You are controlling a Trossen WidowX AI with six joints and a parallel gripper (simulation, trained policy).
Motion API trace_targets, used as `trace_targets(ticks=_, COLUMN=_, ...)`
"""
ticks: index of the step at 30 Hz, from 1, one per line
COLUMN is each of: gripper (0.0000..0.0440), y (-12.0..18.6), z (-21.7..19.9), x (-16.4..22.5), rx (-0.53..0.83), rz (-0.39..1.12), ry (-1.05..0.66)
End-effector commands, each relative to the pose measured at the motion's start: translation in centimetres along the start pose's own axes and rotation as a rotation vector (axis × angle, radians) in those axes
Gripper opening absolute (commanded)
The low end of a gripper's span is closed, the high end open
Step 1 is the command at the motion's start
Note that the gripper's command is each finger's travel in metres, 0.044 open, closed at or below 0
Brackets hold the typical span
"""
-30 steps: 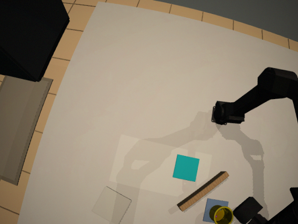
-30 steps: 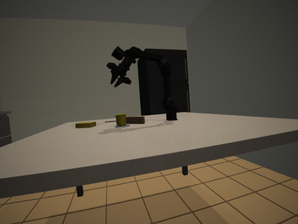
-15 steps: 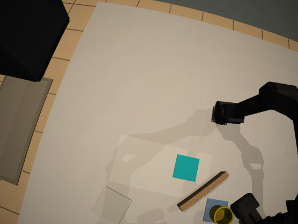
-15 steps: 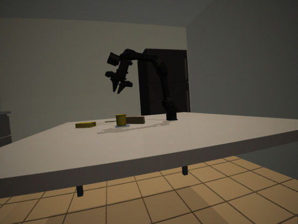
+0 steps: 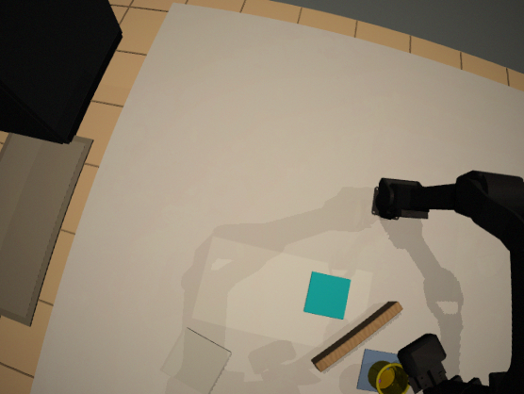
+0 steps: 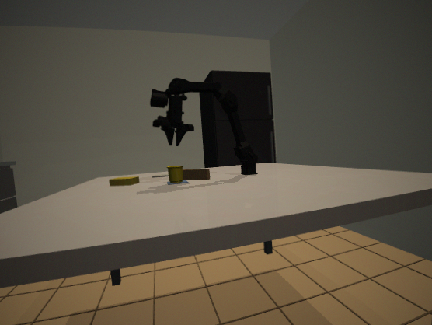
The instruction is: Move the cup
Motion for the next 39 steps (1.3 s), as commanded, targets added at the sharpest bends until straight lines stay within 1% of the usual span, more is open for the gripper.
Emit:
trace_targets(ticks=1, gripper=0.0173, y=-1.0, z=-0.1, x=0.0, rx=0.057, rz=0.021, ry=-0.008)
trace_targets(ticks=8, gripper=0.0178, y=-3.2, z=-0.3, x=0.1, rx=0.138, rz=0.053, ry=-0.023)
trace_targets(ticks=17, gripper=0.0188, y=-6.2, z=-0.6, x=0.2, rx=0.211, rz=0.074, ry=-0.045)
trace_targets(ticks=26, gripper=0.0197, y=-9.3, z=-1.0, x=0.2, rx=0.255, rz=0.089, ry=-0.051)
trace_targets(ticks=35, gripper=0.0199, y=-12.7, z=-1.5, x=0.5, rx=0.279, rz=0.11, ry=-0.019)
trace_targets(ticks=38, gripper=0.0193, y=-13.6, z=-1.7, x=0.7, rx=0.28, rz=0.119, ry=0.0)
trace_targets(ticks=39, gripper=0.0175, y=-13.8, z=-1.8, x=0.7, rx=0.281, rz=0.119, ry=0.006)
Point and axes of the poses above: the point midway between the two fingers, 35 mm back from their tips, its own y axis back along the fingers, its own z axis across the jaws, x = y × z, the point moved 7 cm from there along y, back along the fingers, and after that the axes turned 6 degrees about y, right-handed, at the moved point
